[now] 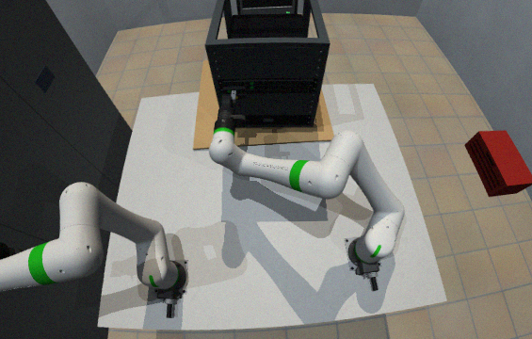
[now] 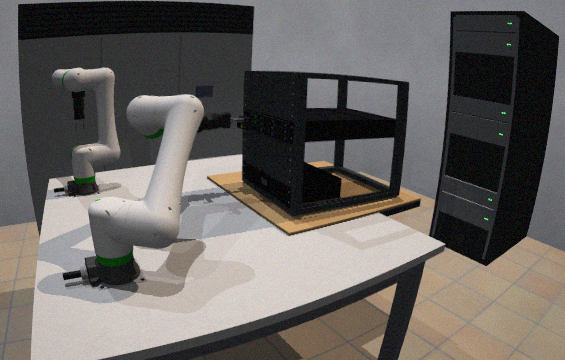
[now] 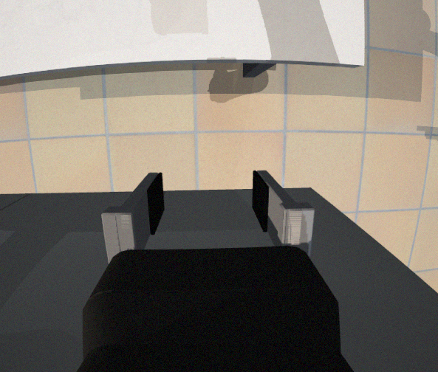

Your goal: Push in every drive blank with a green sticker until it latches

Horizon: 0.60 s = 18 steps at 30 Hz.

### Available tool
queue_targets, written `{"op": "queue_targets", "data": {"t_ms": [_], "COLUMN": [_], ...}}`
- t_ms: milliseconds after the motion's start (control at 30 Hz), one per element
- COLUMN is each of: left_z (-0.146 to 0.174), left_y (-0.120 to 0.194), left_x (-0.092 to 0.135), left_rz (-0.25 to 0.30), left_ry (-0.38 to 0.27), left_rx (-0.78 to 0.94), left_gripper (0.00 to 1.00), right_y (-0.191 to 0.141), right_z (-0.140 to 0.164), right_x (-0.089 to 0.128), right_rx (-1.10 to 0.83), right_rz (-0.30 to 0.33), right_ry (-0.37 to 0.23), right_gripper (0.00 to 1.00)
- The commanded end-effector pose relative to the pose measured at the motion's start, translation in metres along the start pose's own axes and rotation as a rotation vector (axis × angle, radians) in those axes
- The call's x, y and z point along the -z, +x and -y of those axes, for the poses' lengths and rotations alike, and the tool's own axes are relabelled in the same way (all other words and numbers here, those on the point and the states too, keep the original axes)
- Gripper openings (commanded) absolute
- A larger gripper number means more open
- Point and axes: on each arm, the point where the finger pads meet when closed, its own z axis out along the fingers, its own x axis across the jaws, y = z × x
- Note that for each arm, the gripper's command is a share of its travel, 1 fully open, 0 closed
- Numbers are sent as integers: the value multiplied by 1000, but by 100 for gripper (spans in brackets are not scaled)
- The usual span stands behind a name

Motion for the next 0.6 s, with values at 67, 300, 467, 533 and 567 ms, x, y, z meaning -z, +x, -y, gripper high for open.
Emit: {"op": "queue_targets", "data": {"t_ms": [67,300,467,533,567], "left_z": [0,0,0,0,0], "left_y": [0,0,0,0,0], "left_x": [1,1,1,1,1], "left_rz": [0,0,0,0,0], "left_ry": [-2,-2,-2,-2,-2], "left_rx": [0,0,0,0,0], "left_gripper": [100,100,100,100,100], "right_y": [-2,-2,-2,-2,-2], "right_z": [0,0,0,0,0], "right_x": [-5,-10,-10,-10,-10], "right_rx": [-2,-2,-2,-2,-2], "right_rz": [2,2,2,2,2], "right_ry": [0,0,0,0,0], "right_gripper": [0,0,0,0,0]}}
